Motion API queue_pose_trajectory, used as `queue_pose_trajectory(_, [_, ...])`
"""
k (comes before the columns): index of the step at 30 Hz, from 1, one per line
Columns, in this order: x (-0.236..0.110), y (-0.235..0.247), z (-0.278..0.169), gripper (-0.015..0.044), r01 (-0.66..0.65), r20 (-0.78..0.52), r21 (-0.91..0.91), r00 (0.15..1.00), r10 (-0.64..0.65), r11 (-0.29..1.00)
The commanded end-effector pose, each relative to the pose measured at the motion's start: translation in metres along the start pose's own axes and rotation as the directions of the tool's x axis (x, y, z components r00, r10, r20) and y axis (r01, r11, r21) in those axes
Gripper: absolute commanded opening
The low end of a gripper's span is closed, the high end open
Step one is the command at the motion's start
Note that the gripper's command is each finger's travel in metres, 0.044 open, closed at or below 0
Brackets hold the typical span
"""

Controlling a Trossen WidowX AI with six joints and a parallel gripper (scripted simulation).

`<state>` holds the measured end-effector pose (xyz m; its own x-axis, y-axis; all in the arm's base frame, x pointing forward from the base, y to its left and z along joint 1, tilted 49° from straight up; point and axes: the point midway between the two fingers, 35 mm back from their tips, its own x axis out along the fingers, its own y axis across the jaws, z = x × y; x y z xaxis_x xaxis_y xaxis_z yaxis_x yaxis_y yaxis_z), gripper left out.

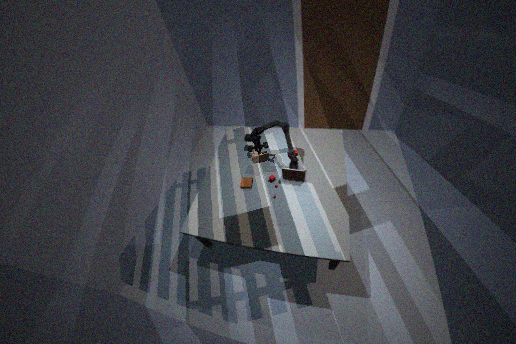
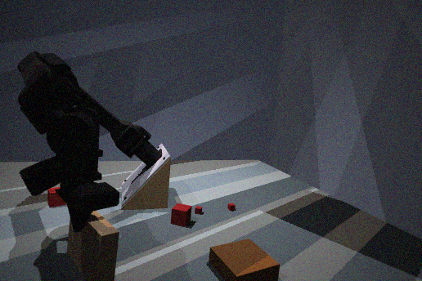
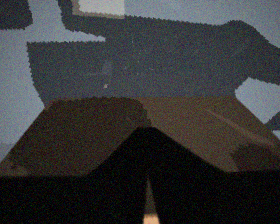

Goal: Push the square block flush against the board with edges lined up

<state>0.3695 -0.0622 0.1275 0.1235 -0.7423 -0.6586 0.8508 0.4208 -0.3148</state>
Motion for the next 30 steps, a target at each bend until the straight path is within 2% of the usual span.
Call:
queue_pose_trajectory(1, [0.002,-0.001,-0.006,0.0,0.004,-0.003,0.0,1.0,-0.004,1.0])
queue_pose_trajectory(30, [0.002,-0.001,-0.03,0.0,0.004,-0.004,-0.001,1.0,-0.004,1.0])
